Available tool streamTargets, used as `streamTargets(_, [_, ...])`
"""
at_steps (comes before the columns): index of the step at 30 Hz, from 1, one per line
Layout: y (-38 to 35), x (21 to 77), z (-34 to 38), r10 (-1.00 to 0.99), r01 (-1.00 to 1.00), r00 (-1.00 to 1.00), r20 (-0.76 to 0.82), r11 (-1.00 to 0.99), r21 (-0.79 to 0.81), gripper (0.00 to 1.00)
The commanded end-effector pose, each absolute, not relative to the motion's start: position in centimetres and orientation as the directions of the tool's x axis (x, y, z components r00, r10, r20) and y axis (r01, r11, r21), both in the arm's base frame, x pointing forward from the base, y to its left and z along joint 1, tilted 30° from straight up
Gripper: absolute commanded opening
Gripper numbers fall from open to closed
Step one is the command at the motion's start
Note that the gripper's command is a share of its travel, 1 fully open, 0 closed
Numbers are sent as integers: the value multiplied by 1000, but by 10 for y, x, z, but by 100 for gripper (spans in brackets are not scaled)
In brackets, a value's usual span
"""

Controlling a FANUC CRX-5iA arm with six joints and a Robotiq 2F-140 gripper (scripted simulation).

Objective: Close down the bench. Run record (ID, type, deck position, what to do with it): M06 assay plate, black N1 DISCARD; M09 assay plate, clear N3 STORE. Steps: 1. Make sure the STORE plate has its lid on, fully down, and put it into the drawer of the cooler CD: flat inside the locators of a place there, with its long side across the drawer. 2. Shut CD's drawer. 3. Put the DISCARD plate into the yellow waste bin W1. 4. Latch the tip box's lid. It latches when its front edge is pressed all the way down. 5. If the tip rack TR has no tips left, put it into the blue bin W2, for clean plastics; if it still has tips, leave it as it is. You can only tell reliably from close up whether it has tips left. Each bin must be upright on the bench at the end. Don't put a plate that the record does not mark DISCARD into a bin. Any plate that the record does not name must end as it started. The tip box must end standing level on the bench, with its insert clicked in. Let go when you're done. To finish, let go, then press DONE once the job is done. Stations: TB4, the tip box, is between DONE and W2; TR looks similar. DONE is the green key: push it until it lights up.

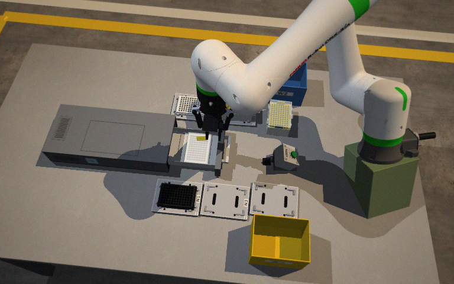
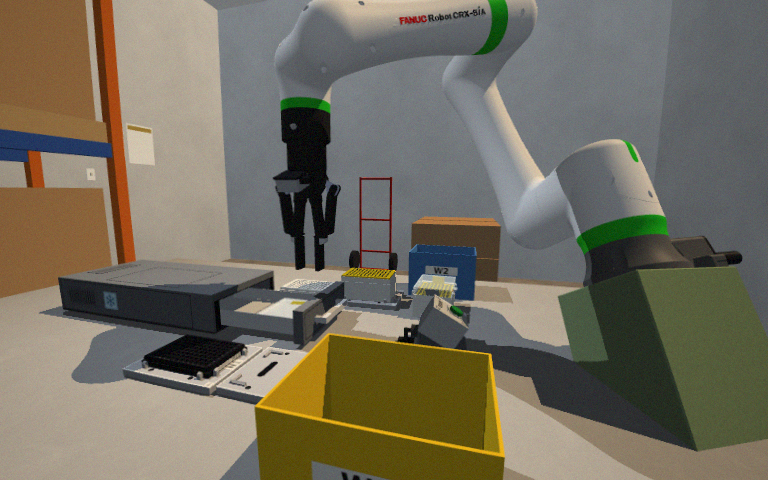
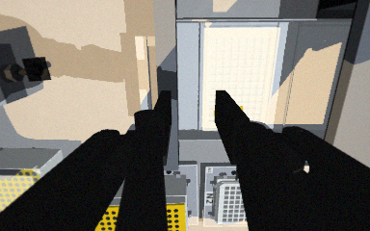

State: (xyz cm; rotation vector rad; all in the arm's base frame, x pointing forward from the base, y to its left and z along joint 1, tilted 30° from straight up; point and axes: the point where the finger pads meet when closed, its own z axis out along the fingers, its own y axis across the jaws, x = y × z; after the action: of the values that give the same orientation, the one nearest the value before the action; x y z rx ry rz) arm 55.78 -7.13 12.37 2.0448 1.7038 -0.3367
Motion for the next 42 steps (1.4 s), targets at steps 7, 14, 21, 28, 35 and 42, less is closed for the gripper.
streamTargets(7, [-71, 531, 113, 863, 973, 205, -462, -130, 189, 10])
streamTargets(14, [-70, 505, 102, 863, 973, 205, -462, -130, 189, 10])
streamTargets(21, [-70, 487, 94, 863, 973, 205, -462, -130, 189, 10])
streamTargets(28, [-70, 465, 84, 863, 973, 205, -462, -130, 189, 10])
streamTargets(35, [-70, 465, 84, 863, 973, 205, -462, -131, 189, 10])
streamTargets(42, [-73, 466, 78, 863, 973, 205, -462, -130, 189, 10])
